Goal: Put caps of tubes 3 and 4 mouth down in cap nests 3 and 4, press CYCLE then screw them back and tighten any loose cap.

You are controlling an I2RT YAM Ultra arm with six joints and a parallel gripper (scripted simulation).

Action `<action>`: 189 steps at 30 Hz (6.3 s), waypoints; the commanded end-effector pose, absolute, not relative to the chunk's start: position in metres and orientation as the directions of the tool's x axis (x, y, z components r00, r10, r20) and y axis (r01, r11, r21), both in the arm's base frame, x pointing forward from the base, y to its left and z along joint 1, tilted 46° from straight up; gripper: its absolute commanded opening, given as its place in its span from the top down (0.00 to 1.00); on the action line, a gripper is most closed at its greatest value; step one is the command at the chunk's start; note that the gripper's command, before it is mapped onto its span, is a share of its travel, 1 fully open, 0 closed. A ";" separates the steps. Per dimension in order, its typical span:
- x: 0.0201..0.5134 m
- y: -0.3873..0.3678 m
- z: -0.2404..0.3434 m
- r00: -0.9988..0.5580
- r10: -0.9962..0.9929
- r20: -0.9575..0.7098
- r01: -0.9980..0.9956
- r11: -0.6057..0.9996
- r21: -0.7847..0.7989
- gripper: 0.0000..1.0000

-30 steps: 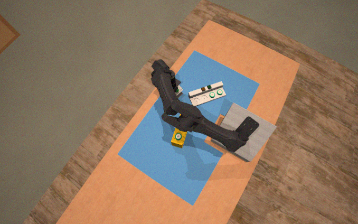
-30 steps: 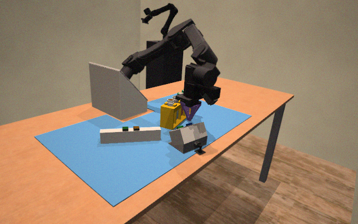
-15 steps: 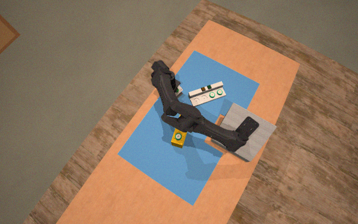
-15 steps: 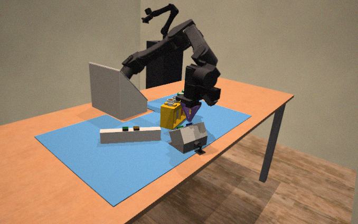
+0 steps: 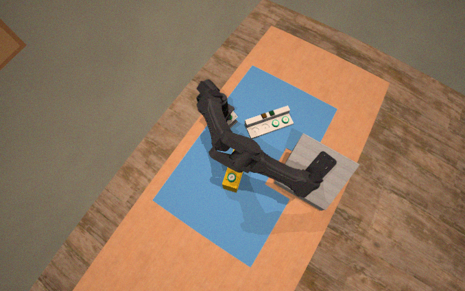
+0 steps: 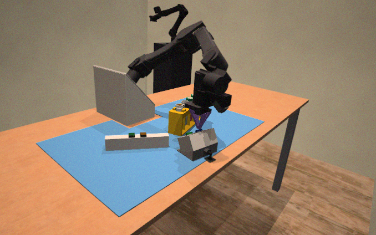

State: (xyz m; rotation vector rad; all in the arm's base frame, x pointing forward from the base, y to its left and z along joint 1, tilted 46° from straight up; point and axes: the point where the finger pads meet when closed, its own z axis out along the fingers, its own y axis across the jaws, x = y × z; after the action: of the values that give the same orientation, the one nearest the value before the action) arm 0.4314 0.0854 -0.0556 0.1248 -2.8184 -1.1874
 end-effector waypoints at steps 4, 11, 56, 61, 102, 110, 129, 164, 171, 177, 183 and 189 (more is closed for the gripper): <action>0.435 0.084 -0.055 -0.995 -0.094 0.030 -0.045 0.699 0.713 1.00; 0.435 0.084 -0.055 -0.995 -0.094 0.030 -0.045 0.699 0.714 1.00; 0.435 0.084 -0.055 -0.995 -0.094 0.030 -0.045 0.699 0.714 1.00; 0.435 0.085 -0.056 -0.995 -0.094 0.030 -0.045 0.699 0.714 1.00; 0.435 0.085 -0.056 -0.995 -0.094 0.030 -0.045 0.699 0.714 1.00; 0.435 0.086 -0.057 -0.995 -0.094 0.030 -0.045 0.699 0.714 1.00; 0.435 0.086 -0.057 -0.995 -0.094 0.030 -0.045 0.699 0.714 1.00; 0.438 0.063 -0.034 -0.995 -0.094 0.030 -0.045 0.700 0.713 1.00; 0.438 0.061 -0.032 -0.995 -0.094 0.030 -0.045 0.700 0.713 1.00; 0.438 0.061 -0.032 -0.995 -0.094 0.030 -0.045 0.700 0.713 1.00; 0.438 0.061 -0.032 -0.995 -0.094 0.030 -0.045 0.700 0.713 1.00; 0.438 0.061 -0.032 -0.995 -0.094 0.030 -0.045 0.700 0.713 1.00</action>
State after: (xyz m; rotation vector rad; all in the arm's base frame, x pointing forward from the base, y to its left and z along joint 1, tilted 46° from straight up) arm 0.4340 0.0706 -0.0368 0.1338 -2.8149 -1.1822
